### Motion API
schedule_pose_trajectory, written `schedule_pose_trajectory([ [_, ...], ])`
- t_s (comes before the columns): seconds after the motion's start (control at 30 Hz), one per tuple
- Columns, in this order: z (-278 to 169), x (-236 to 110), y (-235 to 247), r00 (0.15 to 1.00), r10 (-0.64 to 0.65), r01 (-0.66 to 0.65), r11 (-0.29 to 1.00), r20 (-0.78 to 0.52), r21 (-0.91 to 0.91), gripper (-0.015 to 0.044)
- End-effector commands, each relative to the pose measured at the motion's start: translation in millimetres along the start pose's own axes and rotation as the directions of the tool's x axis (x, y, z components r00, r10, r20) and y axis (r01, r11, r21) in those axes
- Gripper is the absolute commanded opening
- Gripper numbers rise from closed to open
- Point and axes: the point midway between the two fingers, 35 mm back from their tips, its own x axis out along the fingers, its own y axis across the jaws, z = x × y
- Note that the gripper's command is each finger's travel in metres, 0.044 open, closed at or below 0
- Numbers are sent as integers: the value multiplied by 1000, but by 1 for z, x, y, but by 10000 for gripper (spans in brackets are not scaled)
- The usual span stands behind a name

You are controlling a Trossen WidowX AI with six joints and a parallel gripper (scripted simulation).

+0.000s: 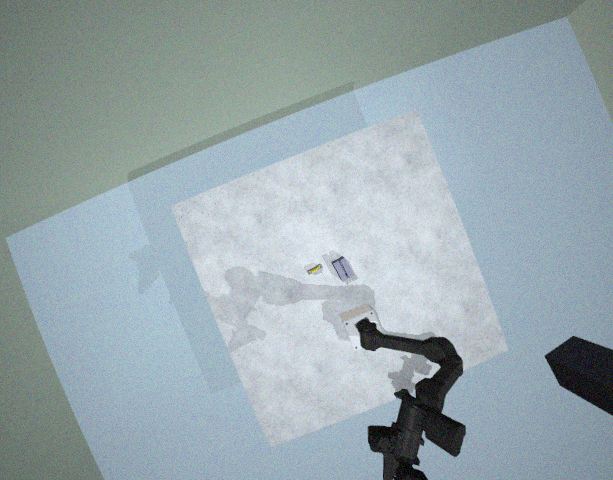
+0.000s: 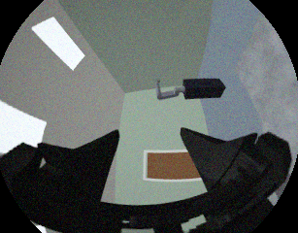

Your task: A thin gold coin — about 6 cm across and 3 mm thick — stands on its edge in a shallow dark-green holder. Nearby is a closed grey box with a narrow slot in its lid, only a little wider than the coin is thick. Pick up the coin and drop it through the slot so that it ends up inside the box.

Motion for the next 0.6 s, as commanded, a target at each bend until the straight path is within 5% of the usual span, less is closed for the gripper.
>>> schedule_pose_trajectory([
  [0.0, 3, 1, 0, 1000, 0, 0, 1000, 8, 3, 374],
  [0.27, 125, 3, -14, 936, -37, -17, 988, 351, 150, 164],
  [0.57, 250, -41, -51, 714, -153, -61, 959, 683, 278, 161],
])
